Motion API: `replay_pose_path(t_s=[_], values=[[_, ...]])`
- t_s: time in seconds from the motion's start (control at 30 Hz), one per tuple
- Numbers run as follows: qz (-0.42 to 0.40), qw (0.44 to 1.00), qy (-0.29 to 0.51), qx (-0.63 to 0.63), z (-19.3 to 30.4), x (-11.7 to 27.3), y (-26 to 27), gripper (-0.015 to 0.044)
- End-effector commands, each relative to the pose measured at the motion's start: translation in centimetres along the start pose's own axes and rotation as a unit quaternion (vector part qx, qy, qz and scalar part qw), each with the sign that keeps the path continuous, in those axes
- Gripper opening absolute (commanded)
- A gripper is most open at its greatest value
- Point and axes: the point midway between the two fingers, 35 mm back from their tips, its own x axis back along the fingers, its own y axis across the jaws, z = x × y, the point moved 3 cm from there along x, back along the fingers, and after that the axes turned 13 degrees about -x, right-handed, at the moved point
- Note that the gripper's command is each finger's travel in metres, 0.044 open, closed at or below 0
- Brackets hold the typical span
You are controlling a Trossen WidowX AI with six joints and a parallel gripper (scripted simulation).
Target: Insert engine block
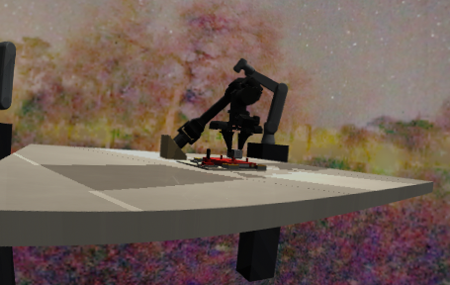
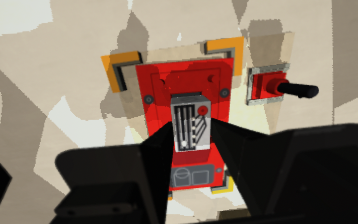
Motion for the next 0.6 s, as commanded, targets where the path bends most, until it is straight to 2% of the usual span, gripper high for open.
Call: replay_pose_path(t_s=[0.0, 0.57], values=[[-0.002, 1.0, 0.0, -0.003, 0.0, -0.08, 0.01, 0.016], [-0.002, 1.0, 0.0, -0.003, 0.0, -0.29, 0.01, 0.016]])
